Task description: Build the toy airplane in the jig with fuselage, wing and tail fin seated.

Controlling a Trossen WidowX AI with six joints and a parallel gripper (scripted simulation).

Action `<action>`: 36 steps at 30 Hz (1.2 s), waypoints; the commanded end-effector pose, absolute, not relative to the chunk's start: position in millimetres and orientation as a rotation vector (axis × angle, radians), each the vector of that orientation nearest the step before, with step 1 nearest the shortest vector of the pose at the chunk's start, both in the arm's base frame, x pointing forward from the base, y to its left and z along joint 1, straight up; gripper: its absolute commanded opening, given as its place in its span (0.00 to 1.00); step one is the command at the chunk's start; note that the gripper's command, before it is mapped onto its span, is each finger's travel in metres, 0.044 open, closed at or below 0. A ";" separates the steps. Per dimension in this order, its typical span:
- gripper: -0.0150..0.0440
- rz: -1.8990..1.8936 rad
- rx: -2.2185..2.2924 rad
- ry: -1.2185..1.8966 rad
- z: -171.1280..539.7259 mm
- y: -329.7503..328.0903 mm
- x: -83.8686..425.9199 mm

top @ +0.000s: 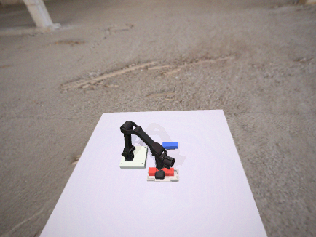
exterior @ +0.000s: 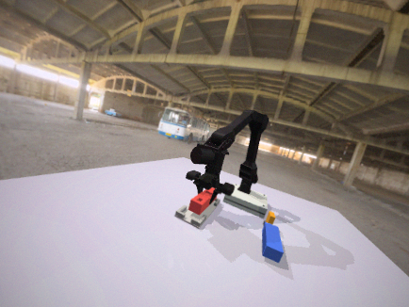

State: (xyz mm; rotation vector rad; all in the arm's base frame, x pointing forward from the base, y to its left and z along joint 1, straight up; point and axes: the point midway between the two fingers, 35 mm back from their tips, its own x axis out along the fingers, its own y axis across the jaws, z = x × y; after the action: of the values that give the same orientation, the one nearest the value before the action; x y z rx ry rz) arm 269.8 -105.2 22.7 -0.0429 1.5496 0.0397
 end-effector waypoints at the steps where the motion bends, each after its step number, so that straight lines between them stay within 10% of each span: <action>1: 0.71 0.039 -0.043 1.549 23.1 -105.3 270.0; 8: 1.00 0.039 -0.043 1.549 23.1 -105.3 270.0; 36: 1.00 0.067 -0.080 1.548 123.9 -104.3 273.5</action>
State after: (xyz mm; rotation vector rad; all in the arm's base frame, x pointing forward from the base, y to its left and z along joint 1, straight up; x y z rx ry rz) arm 272.4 -104.6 124.5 -0.0619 1.5470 0.0568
